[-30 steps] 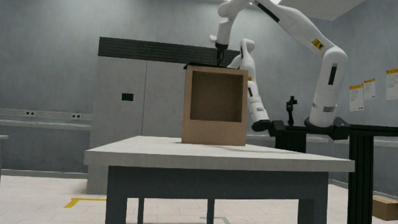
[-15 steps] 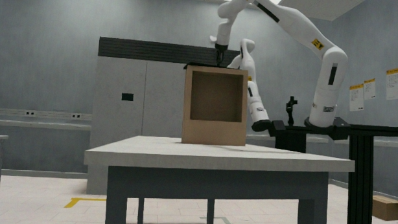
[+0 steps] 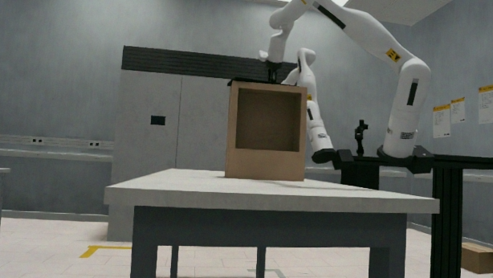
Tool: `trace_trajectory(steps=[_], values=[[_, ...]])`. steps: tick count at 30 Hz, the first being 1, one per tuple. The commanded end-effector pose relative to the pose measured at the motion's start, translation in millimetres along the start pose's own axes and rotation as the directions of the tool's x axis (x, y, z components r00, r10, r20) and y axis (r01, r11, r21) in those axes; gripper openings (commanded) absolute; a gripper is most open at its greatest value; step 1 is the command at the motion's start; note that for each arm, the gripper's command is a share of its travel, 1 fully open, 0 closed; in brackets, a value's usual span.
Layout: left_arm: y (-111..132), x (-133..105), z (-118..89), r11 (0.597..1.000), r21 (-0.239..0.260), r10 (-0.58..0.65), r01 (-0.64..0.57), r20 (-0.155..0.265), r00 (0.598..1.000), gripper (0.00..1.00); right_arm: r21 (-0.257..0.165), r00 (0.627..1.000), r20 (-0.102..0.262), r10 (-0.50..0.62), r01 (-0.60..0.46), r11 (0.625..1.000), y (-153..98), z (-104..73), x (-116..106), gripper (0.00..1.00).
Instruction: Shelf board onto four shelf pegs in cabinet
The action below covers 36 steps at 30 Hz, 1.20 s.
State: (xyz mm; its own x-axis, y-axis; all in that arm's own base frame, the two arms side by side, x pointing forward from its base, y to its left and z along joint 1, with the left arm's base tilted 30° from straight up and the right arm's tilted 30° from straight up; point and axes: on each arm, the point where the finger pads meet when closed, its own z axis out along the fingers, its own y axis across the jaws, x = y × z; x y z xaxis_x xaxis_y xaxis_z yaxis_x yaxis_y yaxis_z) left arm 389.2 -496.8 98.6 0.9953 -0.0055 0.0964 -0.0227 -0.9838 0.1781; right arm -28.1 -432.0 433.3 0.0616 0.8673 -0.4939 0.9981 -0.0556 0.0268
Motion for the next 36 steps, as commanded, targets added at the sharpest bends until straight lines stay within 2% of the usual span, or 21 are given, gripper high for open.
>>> trace_trajectory(steps=[1,19,36], values=[[-1.9,0.0,2.7,1.000,-0.003,0.001,-0.001,-0.002,1.000,0.099,0.000,1.000,0.001,0.000,0.000,1.000,-0.1,-0.5,-0.3,1.000],[-7.0,0.0,1.7,1.000,-0.002,0.001,-0.001,-0.002,1.000,0.099,0.000,1.000,0.001,0.000,0.000,1.000,-0.1,-0.5,-0.3,1.000],[-31.5,0.0,-18.7,1.000,-0.002,0.001,-0.001,-0.002,1.000,0.099,0.000,1.000,0.001,0.000,0.000,1.000,-0.1,-0.5,-0.3,1.000]])
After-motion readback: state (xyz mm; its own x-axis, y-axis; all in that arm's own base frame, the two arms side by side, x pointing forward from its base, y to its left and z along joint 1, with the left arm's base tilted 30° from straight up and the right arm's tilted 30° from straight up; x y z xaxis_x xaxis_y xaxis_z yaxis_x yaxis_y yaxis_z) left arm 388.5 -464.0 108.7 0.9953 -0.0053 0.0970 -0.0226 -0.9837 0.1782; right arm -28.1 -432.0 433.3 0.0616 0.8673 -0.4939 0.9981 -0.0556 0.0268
